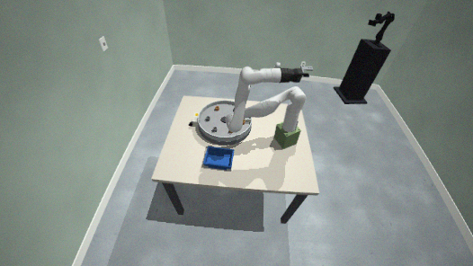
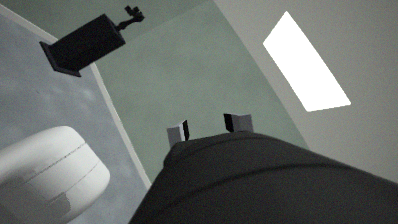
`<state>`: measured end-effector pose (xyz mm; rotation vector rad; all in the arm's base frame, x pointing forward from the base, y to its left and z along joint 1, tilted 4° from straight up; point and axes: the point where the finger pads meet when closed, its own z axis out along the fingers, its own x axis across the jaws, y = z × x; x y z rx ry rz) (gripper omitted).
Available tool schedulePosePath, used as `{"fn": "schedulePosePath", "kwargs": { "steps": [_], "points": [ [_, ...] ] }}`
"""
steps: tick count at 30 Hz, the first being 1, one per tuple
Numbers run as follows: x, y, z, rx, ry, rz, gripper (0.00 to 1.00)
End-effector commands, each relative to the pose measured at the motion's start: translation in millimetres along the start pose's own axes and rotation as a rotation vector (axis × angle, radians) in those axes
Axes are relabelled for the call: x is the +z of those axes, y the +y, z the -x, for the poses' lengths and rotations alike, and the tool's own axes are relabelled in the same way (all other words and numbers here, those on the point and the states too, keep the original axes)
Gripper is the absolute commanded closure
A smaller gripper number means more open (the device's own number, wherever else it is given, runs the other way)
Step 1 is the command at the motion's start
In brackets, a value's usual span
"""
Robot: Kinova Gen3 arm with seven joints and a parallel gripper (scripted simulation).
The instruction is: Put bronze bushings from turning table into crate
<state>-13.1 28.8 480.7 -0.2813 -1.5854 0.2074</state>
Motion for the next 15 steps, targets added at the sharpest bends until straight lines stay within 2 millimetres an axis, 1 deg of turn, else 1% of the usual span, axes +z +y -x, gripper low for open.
{"fn": "schedulePosePath", "kwargs": {
  "steps": [1,5,15],
  "points": [
    [-10.2,0.3,4.5,0.000,0.000,0.000,0.00],
    [-51.6,2.2,24.0,0.000,0.000,0.000,0.00],
    [-51.6,2.2,24.0,0.000,0.000,0.000,0.00]
  ]
}}
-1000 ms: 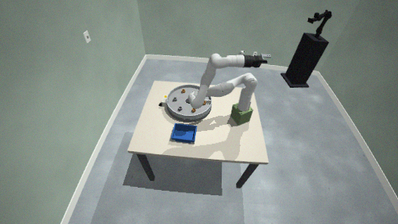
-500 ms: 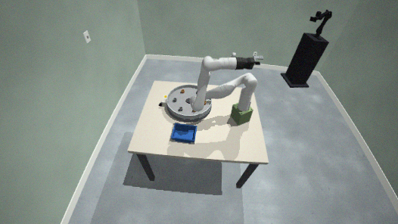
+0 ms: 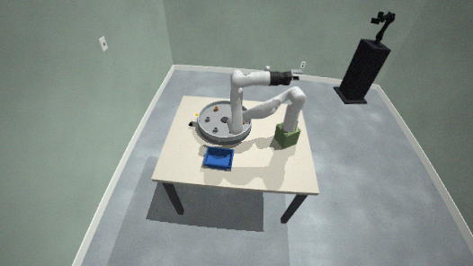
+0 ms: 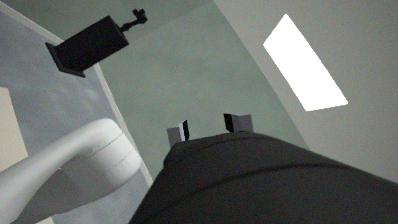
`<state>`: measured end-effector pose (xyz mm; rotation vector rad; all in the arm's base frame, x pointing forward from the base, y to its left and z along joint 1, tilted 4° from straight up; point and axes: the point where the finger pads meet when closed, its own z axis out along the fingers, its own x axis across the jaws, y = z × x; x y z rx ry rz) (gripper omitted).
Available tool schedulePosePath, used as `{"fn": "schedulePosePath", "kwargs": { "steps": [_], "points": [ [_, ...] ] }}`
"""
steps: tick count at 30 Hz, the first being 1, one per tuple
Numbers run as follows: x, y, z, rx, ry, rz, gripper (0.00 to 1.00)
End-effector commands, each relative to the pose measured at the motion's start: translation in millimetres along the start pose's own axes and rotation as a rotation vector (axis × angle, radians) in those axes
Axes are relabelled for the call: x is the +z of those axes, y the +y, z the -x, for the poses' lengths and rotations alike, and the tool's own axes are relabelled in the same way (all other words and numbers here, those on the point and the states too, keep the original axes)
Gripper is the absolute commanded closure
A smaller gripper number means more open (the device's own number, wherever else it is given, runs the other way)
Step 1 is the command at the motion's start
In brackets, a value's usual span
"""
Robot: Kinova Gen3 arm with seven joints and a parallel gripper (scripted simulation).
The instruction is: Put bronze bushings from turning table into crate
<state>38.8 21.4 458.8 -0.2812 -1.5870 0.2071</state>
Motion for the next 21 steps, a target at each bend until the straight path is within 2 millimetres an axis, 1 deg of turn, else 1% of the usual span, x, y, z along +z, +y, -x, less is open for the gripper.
{"fn": "schedulePosePath", "kwargs": {
  "steps": [1,2,7,19,21],
  "points": [
    [-0.2,-0.1,-0.3,0.000,0.001,0.000,0.00],
    [-0.2,-0.1,-0.3,0.000,0.001,0.000,0.00],
    [-51.7,2.2,24.0,0.000,0.000,0.000,0.00],
    [-51.7,2.2,24.0,0.000,0.000,0.000,0.00],
    [-72.3,3.1,33.7,0.000,0.000,0.000,0.00]
  ]
}}
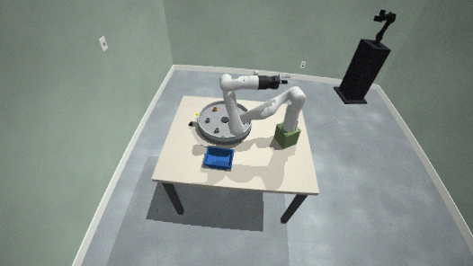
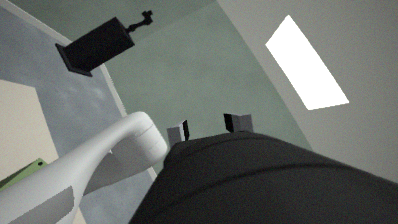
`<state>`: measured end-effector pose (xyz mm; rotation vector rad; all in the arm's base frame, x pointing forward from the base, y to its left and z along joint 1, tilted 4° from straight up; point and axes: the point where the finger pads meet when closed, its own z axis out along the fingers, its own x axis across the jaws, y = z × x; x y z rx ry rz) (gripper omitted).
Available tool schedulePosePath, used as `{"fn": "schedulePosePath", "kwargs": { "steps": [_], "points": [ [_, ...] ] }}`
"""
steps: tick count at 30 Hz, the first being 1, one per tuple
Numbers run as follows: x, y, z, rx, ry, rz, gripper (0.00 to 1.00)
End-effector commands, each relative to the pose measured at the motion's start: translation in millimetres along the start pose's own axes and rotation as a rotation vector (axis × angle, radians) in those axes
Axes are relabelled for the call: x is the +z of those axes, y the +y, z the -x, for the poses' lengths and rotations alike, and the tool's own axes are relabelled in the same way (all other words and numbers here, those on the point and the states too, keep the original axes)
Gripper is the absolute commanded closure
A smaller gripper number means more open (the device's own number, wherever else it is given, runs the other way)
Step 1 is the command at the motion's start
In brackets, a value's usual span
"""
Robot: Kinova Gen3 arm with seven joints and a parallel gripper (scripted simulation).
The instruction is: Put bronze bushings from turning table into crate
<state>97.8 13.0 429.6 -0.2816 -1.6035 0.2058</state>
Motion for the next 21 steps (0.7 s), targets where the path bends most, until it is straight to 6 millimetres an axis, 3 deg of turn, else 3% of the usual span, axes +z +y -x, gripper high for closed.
{"fn": "schedulePosePath", "kwargs": {
  "steps": [1,3,15,20,21],
  "points": [
    [-24.4,-0.2,7.3,0.001,0.016,-0.003,0.00],
    [-45.0,0.8,17.4,0.001,0.016,-0.003,0.00],
    [-45.0,0.8,17.4,0.001,0.016,-0.003,0.00],
    [-96.3,3.3,42.5,0.001,0.016,-0.003,0.00],
    [-96.3,3.3,42.5,0.001,0.016,-0.003,0.00]
  ]
}}
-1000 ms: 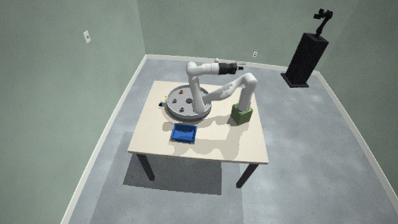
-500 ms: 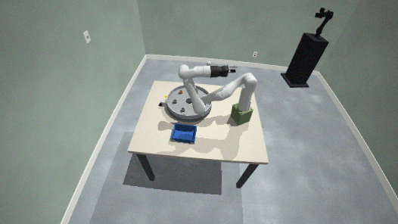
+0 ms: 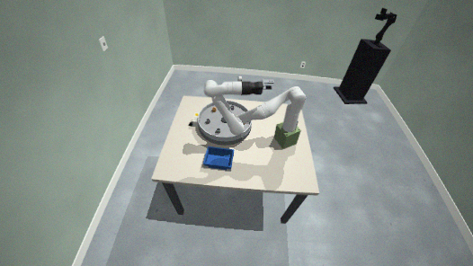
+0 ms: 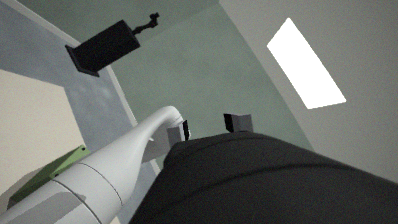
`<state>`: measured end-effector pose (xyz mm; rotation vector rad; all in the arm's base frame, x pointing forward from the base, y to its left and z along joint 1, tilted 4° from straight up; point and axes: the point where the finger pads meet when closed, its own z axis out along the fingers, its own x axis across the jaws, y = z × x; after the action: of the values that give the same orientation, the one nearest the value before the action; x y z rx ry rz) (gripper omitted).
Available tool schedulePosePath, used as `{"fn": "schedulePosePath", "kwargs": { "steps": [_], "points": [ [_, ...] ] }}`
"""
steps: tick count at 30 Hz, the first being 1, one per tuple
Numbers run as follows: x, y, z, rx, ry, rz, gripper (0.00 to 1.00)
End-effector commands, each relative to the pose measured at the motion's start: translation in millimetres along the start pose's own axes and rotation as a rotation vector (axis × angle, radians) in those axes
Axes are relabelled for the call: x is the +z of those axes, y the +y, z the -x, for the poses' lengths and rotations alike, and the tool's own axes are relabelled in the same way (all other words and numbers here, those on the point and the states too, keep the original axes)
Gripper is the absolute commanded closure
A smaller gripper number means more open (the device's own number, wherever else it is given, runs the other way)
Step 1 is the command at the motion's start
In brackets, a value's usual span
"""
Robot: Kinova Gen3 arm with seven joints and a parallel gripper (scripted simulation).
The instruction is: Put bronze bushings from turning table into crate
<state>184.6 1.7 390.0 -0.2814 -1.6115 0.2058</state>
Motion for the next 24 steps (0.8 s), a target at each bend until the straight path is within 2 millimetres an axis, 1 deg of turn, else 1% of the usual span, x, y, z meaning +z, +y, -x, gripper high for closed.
{"fn": "schedulePosePath", "kwargs": {
  "steps": [1,11,16,24],
  "points": [
    [-11.3,-2.5,-1.9,0.002,0.024,-0.005,0.00],
    [-11.3,-2.5,-1.9,0.002,0.024,-0.005,0.00],
    [-62.4,0.1,23.7,0.002,0.024,-0.005,0.00],
    [-62.4,0.1,23.7,0.002,0.024,-0.005,0.00]
  ]
}}
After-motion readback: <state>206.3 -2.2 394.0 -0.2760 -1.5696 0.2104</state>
